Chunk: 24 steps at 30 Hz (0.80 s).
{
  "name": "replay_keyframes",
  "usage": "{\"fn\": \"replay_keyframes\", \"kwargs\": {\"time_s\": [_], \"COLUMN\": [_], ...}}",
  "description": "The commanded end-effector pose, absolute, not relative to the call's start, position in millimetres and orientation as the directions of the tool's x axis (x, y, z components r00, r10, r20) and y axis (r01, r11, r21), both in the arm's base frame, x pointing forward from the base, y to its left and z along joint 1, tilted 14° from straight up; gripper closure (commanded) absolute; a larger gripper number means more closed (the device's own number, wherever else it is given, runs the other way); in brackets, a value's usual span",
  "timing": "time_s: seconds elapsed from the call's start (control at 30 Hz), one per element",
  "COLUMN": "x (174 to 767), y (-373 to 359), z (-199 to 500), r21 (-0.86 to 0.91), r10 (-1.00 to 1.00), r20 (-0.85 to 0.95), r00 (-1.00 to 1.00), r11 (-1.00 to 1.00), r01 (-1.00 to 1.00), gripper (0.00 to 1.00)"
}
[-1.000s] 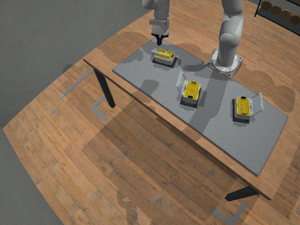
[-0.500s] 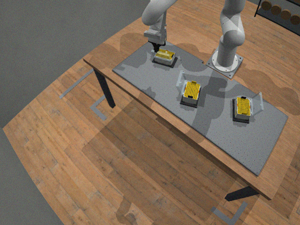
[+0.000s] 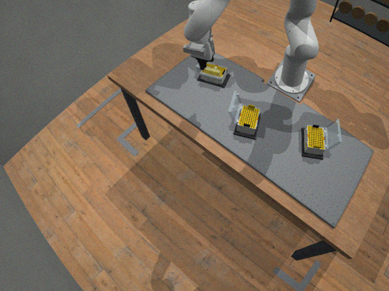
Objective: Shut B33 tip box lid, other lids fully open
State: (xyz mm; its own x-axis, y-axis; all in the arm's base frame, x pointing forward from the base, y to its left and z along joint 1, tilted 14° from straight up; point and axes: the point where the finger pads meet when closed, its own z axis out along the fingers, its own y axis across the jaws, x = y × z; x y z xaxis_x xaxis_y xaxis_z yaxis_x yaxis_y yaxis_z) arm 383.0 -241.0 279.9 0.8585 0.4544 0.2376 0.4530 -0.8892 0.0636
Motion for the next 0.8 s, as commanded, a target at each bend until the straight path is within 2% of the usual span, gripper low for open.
{"fn": "replay_keyframes", "kwargs": {"time_s": [0.0,0.77], "x": [383.5,389.9], "y": [-241.2,-239.8], "z": [280.6,254.7], "r21": [0.064,0.064], "r10": [0.454,0.454], "r20": [0.235,0.235], "r00": [0.859,0.859], "r11": [-0.889,-0.889], "r01": [0.453,0.453], "gripper": [1.0,1.0]}}
